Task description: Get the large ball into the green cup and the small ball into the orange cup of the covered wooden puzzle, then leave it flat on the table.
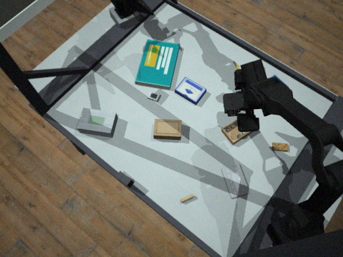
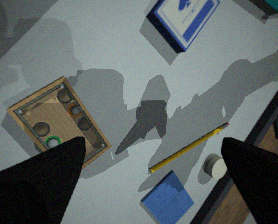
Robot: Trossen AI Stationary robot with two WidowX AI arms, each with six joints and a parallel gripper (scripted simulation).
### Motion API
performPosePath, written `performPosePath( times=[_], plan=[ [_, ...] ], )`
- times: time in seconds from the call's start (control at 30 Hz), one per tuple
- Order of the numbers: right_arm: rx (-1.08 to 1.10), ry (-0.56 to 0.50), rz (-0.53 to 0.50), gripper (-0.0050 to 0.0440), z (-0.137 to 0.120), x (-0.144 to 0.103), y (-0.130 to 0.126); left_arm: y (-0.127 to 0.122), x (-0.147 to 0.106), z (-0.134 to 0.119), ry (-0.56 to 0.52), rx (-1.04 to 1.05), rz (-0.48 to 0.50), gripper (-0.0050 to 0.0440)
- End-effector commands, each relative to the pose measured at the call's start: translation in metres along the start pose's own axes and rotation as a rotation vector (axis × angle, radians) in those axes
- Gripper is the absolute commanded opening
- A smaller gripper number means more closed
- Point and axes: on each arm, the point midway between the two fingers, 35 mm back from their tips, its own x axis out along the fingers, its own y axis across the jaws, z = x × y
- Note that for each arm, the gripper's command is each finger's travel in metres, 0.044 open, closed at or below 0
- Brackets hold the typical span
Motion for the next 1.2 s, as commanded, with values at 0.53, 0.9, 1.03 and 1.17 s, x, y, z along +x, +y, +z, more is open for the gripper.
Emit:
performPosePath(
  times=[0.53, 0.9, 1.03, 1.17],
  plan=[
    [0.560, -0.304, -0.459, 0.0385, 0.028, -0.113, -0.031, 0.000, -0.003, 0.020, -0.049, 0.000, 0.000, 0.0400],
    [0.947, -0.735, -0.649, 0.0385, 0.037, -0.203, -0.025, 0.000, -0.003, 0.023, -0.056, 0.000, 0.000, 0.0400],
    [0.966, -0.757, -0.649, 0.0385, 0.038, -0.206, -0.026, 0.000, -0.001, 0.020, -0.046, 0.000, 0.000, 0.0400],
    [1.070, -0.932, -0.676, 0.0385, 0.037, -0.237, -0.015, 0.000, -0.002, 0.022, -0.052, 0.000, 0.000, 0.0400]
  ],
)
